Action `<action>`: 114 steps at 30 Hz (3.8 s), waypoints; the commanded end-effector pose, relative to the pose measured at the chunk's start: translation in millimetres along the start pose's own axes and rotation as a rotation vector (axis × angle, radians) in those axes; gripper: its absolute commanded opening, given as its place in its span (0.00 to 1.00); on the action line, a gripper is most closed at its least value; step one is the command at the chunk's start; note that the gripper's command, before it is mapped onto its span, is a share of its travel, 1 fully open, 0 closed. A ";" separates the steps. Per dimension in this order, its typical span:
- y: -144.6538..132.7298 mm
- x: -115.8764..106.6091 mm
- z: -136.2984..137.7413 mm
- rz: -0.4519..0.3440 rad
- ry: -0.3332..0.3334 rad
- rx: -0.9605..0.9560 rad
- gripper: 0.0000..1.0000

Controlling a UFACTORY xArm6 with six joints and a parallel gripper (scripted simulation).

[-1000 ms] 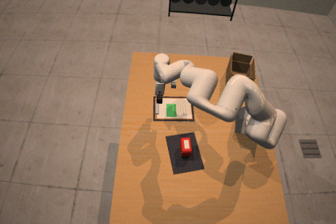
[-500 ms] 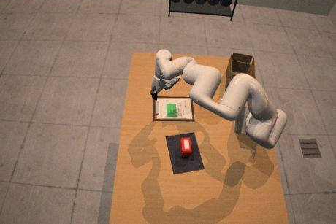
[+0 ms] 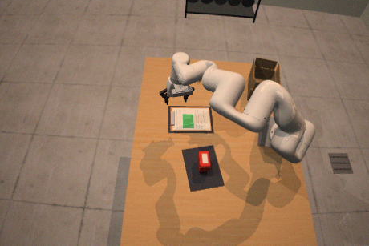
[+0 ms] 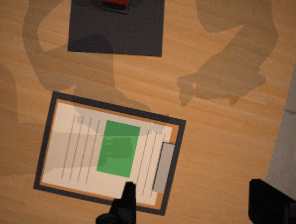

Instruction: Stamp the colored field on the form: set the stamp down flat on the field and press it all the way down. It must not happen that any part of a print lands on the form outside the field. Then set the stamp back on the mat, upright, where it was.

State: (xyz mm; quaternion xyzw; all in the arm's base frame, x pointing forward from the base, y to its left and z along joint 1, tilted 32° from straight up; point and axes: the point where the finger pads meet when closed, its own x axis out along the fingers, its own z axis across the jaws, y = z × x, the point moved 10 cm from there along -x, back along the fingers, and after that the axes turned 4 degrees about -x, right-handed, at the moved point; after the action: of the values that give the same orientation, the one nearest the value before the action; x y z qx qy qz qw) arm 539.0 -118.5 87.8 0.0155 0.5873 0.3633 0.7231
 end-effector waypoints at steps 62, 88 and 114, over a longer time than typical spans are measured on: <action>289.0 52.4 -52.7 -0.002 0.043 0.194 0.96; 289.2 138.3 -56.5 -0.002 0.043 0.194 0.96; 289.2 144.7 -56.7 -0.002 0.043 0.194 0.34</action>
State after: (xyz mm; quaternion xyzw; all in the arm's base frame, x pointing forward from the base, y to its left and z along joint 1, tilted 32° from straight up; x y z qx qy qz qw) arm 349.4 150.1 78.2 0.0769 0.6360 0.3047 0.7048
